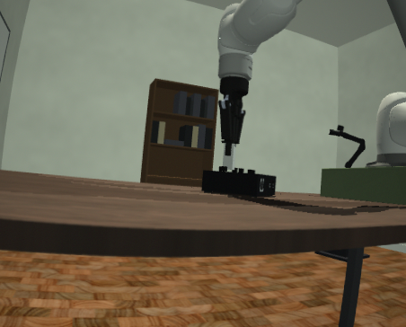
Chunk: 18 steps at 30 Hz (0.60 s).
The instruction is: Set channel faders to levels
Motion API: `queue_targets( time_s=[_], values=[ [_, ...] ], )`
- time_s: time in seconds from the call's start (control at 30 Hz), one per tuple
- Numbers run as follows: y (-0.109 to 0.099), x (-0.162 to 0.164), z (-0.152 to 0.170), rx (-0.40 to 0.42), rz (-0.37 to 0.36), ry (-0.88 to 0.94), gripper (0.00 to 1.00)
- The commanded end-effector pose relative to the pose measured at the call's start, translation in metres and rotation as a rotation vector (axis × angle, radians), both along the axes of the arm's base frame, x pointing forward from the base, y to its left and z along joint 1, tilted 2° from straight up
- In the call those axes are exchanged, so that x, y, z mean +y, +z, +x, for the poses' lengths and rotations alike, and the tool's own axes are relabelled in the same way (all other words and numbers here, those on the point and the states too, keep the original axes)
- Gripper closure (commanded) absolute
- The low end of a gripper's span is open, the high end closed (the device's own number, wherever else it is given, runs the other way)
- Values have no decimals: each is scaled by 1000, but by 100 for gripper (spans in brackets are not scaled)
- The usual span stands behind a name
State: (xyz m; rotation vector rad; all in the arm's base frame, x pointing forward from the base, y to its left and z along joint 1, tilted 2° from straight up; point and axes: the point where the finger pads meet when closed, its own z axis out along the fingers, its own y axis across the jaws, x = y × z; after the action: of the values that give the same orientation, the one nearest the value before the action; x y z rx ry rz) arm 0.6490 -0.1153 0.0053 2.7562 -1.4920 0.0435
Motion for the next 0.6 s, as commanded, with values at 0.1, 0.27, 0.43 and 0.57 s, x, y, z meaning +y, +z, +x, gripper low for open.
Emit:
queue_targets(
  time_s=[0.1,0.27,0.43,0.57],
  values=[
    [0,1,0,0,0,0,100],
    [0,3,-2,0,0,0,100],
    [0,5,-3,0,0,0,100],
    [0,5,-3,0,0,0,100]
  ],
)
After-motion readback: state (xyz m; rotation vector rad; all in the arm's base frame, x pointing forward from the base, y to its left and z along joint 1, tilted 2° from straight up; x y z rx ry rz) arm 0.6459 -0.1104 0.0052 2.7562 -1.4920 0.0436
